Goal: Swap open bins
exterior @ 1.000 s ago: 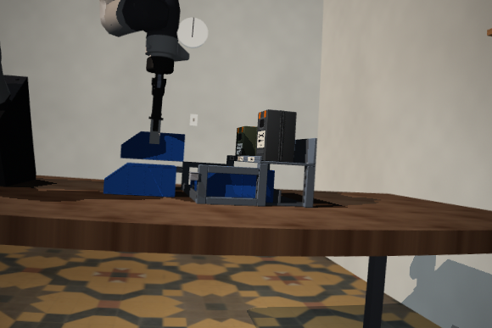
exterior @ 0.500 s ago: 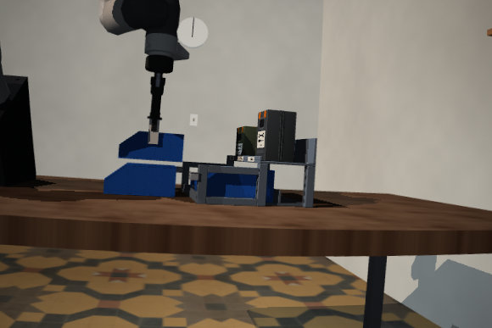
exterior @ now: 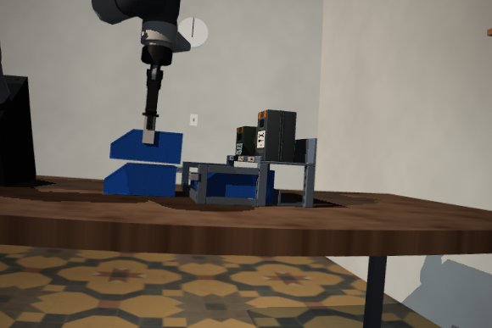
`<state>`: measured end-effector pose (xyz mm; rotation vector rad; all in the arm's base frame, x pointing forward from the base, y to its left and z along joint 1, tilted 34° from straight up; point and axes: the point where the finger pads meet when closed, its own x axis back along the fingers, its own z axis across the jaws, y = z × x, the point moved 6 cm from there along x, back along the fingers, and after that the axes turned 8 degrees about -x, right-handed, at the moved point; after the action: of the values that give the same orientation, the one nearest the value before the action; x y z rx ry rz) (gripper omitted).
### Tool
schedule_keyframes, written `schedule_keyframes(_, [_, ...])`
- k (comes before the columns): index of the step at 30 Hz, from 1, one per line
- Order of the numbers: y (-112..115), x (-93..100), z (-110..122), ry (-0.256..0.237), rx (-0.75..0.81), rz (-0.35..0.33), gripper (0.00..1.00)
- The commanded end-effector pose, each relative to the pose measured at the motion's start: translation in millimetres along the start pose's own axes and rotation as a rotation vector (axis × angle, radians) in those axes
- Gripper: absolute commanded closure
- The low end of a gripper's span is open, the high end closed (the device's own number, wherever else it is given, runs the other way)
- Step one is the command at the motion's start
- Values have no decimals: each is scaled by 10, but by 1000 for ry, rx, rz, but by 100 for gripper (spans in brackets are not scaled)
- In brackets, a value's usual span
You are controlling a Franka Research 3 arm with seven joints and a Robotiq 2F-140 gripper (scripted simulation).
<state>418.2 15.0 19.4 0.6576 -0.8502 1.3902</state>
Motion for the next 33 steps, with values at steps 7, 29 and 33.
schedule_keyframes(7, [-67, 39, 613, -8, 59, 23, 100])
schedule_keyframes(29, [-135, 36, 1399, -8, 63, 23, 100])
schedule_keyframes(33, [-135, 36, 1402, -8, 63, 23, 100])
